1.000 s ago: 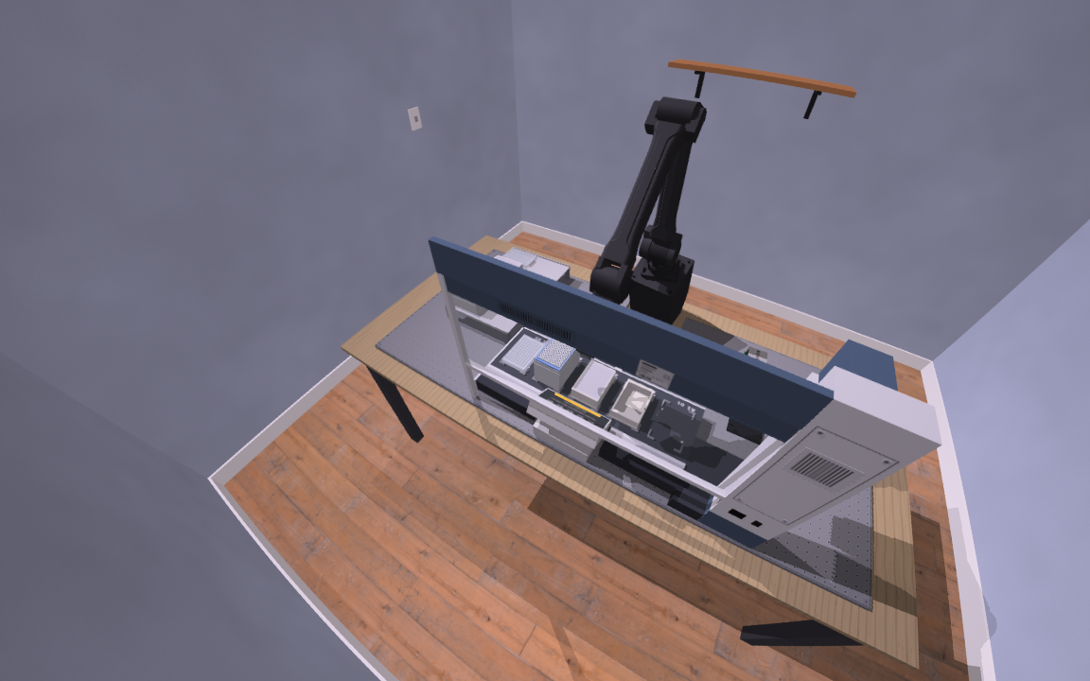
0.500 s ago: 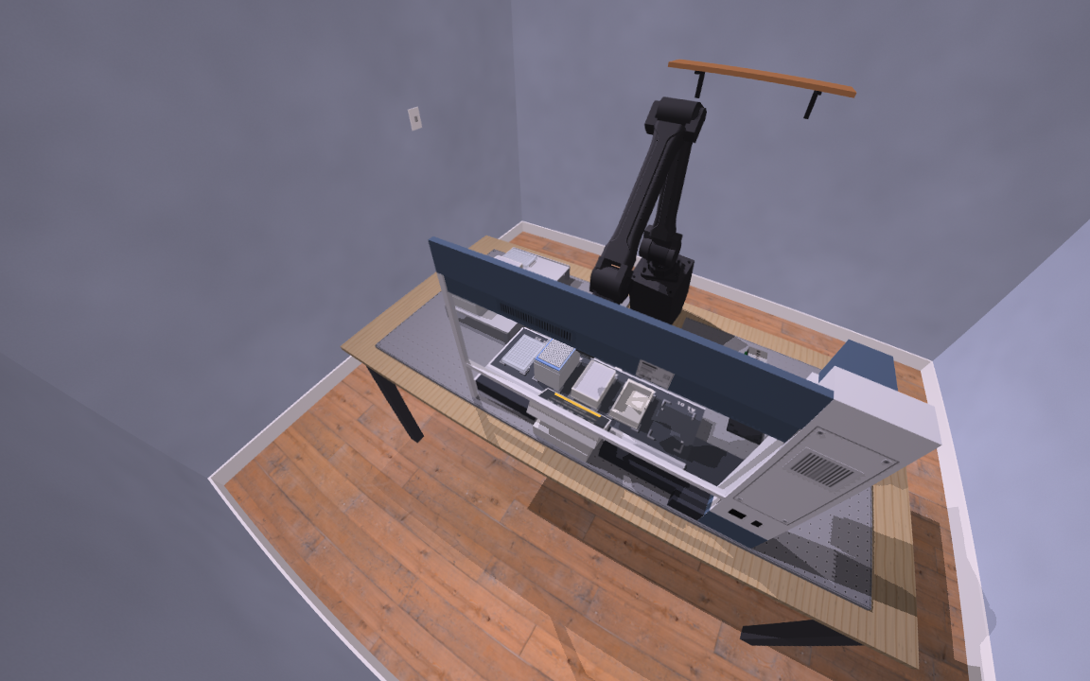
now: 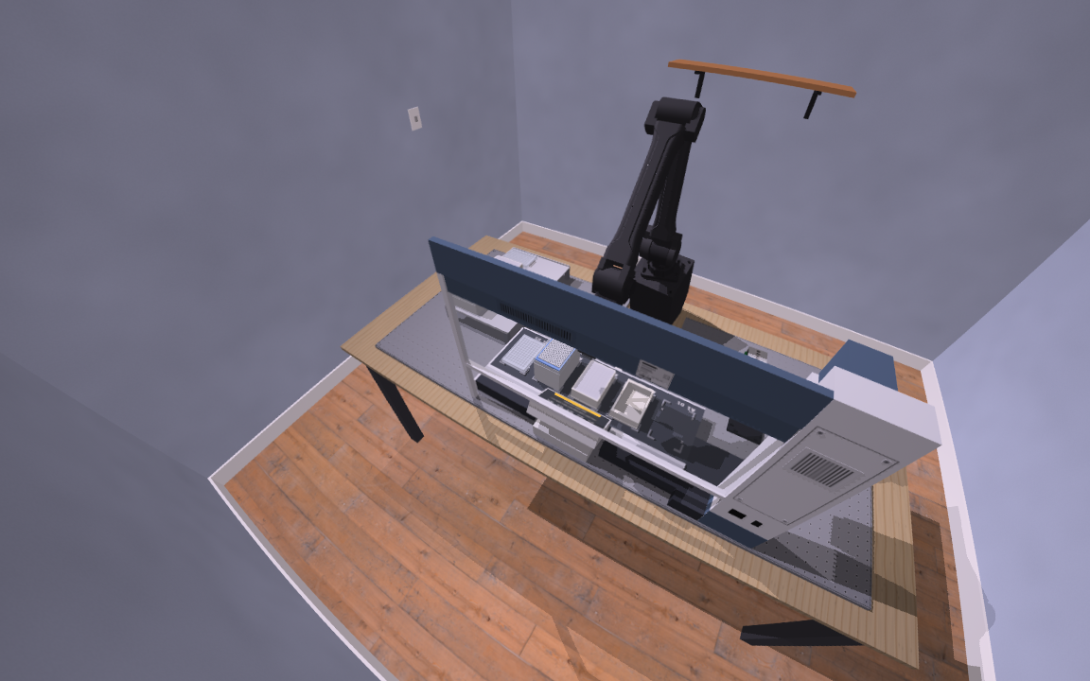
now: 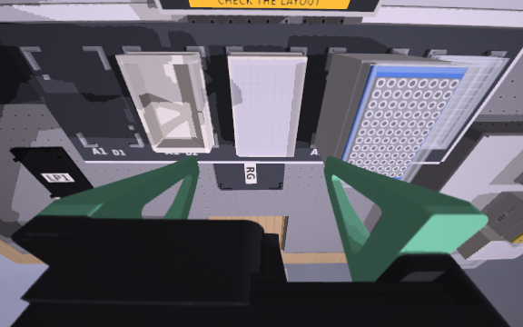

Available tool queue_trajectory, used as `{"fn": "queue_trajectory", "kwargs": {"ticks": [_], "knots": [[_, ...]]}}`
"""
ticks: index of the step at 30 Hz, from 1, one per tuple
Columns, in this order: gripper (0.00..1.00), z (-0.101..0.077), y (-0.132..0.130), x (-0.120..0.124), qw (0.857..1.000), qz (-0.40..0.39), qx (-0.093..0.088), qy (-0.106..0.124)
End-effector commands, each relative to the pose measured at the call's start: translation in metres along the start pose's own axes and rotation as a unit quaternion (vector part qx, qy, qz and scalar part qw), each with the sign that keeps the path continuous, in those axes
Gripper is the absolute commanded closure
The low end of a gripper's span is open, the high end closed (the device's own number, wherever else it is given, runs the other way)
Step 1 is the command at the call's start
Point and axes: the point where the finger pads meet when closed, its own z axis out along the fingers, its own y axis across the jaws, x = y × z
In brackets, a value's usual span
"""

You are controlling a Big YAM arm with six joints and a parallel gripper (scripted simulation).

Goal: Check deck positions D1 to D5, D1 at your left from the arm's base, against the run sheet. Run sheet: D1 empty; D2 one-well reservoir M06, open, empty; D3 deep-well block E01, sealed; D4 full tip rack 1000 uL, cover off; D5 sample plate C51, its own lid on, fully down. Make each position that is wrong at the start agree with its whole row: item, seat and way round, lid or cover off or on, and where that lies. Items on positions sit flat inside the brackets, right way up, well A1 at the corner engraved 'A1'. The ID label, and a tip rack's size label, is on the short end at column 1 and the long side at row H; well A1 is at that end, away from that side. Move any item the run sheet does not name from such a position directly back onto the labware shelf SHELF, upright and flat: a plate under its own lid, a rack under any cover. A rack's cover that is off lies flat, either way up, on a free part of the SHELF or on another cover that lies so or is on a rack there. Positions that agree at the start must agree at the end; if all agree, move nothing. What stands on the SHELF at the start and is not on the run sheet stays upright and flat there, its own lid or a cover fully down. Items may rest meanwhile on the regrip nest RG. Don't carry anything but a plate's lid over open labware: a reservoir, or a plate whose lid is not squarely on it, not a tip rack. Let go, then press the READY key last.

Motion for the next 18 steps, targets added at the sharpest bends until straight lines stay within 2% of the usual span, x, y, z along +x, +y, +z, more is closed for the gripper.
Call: {"fn": "queue_trajectory", "kwargs": {"ticks": [1,4,6,9,11,15,18], "knots": [[0.00,-0.010,0.022,-0.005,1.000,0.003,-0.006,-0.021],[0.00,-0.008,0.037,-0.004,1.000,0.003,-0.006,-0.017],[0.00,-0.008,0.037,-0.004,1.000,0.003,-0.006,-0.017],[0.00,0.001,0.053,0.001,1.000,0.002,-0.006,-0.003],[0.00,0.001,0.063,0.002,1.000,0.002,-0.006,-0.002],[0.00,-0.012,0.086,-0.020,1.000,0.004,-0.009,-0.021],[0.00,-0.012,0.102,-0.018,1.000,0.004,-0.009,-0.017]]}}
